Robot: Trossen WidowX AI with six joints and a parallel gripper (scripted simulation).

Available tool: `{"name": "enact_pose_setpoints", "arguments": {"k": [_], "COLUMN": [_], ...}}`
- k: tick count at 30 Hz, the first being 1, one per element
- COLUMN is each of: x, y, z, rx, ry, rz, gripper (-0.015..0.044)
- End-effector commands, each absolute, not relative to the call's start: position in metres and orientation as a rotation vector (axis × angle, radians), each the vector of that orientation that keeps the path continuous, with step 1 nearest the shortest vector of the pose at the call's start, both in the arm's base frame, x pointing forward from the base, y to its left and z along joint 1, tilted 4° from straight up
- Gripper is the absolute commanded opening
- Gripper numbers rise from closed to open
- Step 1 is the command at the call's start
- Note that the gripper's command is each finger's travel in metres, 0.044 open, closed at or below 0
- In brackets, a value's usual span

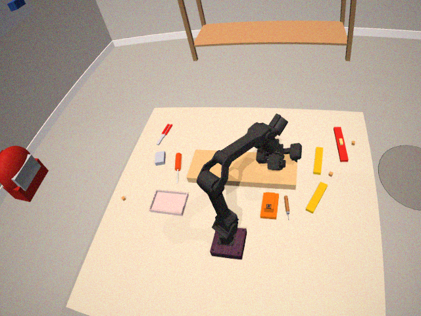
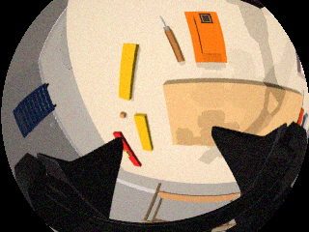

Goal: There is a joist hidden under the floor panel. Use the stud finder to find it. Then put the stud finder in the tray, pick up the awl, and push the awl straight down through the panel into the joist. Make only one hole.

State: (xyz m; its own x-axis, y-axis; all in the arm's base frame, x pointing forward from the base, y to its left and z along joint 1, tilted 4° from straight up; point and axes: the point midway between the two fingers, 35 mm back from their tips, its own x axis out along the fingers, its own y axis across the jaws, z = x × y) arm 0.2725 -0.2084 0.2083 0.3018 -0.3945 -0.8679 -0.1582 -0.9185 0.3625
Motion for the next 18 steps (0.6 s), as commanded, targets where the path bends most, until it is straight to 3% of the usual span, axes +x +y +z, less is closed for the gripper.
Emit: {"name": "enact_pose_setpoints", "arguments": {"k": [1,8,18], "x": [0.242,0.176,0.179], "y": [-0.198,-0.165,-0.161], "z": [0.155,0.087,0.086], "rx": [2.247,2.014,2.009], "ry": [-0.353,-0.023,-0.014], "rz": [-1.947,-2.404,-2.414], "gripper": [0.0440,0.0440,0.0440]}}
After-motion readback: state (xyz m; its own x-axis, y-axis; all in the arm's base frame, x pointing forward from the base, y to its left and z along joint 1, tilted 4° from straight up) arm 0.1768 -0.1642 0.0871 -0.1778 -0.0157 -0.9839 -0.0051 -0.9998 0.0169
